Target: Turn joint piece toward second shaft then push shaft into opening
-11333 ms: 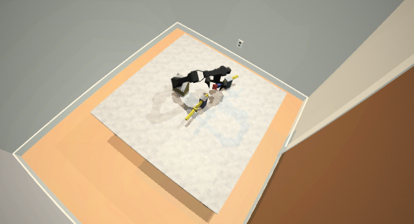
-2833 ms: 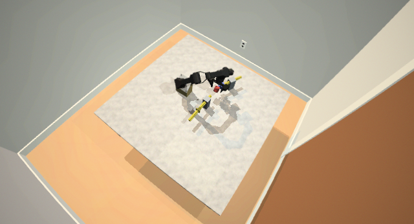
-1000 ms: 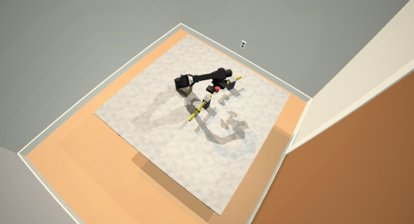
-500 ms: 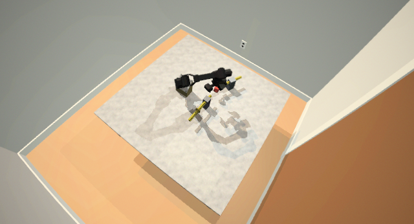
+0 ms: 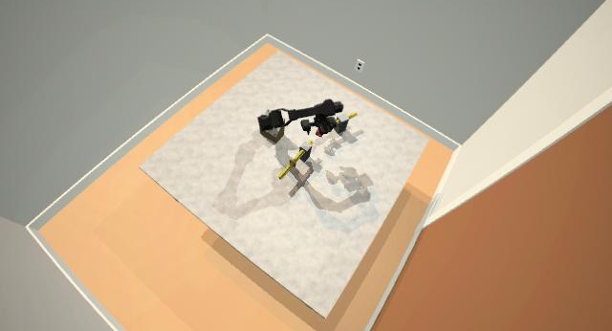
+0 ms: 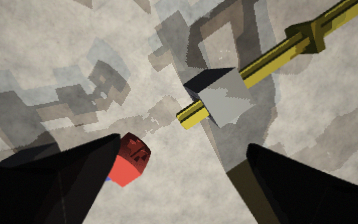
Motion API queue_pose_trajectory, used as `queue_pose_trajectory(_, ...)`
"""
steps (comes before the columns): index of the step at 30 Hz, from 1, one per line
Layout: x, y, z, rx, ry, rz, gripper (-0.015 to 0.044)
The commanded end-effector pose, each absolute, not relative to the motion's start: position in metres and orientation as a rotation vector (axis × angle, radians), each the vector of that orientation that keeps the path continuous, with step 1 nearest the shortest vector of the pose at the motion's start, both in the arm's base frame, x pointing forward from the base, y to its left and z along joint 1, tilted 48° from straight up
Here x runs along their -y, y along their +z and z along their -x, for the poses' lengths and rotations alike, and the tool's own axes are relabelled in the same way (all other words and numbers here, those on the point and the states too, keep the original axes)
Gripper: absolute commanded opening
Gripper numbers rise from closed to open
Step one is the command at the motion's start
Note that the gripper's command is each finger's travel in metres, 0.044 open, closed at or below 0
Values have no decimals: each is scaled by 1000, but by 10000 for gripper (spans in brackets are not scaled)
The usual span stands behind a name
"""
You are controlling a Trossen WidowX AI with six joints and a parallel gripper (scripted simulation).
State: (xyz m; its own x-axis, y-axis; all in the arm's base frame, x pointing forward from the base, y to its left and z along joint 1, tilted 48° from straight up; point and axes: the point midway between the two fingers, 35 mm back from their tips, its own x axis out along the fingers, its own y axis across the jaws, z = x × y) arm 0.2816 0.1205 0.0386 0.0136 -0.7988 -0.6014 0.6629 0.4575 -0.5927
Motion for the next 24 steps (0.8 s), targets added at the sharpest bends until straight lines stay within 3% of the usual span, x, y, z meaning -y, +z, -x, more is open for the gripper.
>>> queue_pose_trajectory(1, -119, 38, -282, -979, -1205, 91, 440)
queue_pose_trajectory(24, -114, 30, -282, -505, -1461, -325, 440)
